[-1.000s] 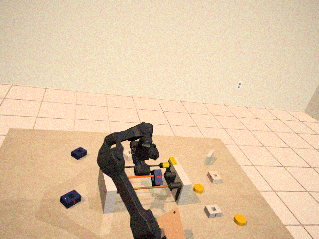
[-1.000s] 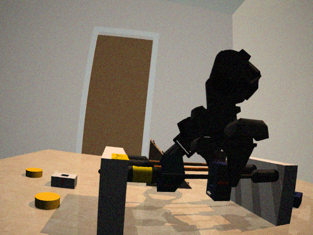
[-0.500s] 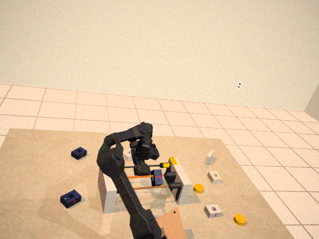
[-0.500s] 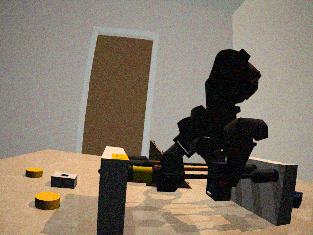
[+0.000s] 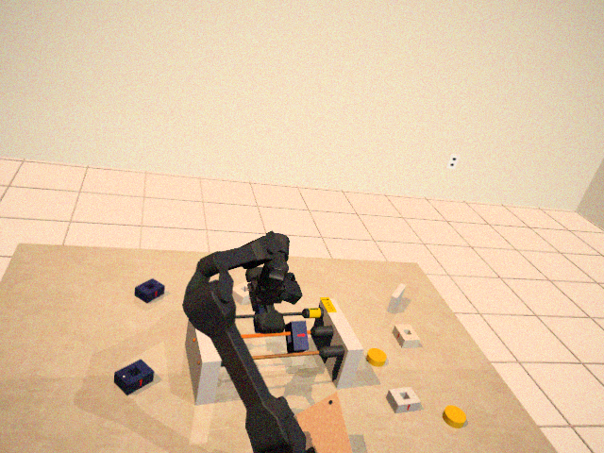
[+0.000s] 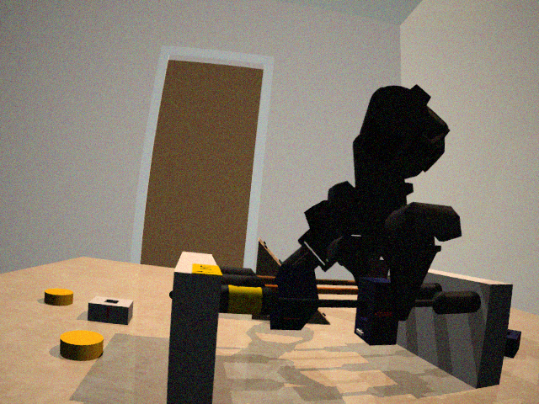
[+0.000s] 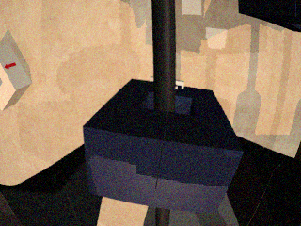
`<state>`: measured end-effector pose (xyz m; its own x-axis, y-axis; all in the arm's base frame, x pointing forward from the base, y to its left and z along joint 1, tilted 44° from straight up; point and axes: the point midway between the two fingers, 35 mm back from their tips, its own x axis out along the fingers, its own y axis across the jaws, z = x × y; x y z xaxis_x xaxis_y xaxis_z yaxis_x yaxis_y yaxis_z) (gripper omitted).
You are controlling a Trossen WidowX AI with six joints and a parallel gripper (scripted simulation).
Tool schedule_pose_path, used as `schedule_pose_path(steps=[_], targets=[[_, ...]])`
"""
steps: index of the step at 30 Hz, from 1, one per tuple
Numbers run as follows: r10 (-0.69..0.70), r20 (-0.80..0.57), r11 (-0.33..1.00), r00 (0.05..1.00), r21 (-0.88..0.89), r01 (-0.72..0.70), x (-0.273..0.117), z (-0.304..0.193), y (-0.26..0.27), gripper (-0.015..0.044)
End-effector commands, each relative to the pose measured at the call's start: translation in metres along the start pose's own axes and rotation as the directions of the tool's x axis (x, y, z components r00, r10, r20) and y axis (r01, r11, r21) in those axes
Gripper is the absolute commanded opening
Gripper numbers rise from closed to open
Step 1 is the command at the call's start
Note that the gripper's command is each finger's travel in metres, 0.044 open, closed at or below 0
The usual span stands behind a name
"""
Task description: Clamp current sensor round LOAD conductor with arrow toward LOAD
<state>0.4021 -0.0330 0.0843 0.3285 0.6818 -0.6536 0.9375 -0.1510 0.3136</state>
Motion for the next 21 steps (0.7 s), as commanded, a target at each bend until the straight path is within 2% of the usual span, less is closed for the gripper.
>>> schedule_pose_path(steps=[1, 8, 17, 21], targets=[[0.001, 0.000, 1.000, 1.000, -0.002, -0.001, -0.0002, 0.0001, -0.0005, 0.0000], [0.001, 0.000, 1.000, 1.000, -0.001, -0.001, 0.0046, 0.0002, -0.0014, 0.0000], [0.004, 0.001, 1.000, 1.000, -0.003, -0.004, 0.0008, 0.0007, 0.0000, 0.0236], [0.004, 0.001, 1.000, 1.000, -0.003, -0.004, 0.0008, 0.0007, 0.0000, 0.0252]])
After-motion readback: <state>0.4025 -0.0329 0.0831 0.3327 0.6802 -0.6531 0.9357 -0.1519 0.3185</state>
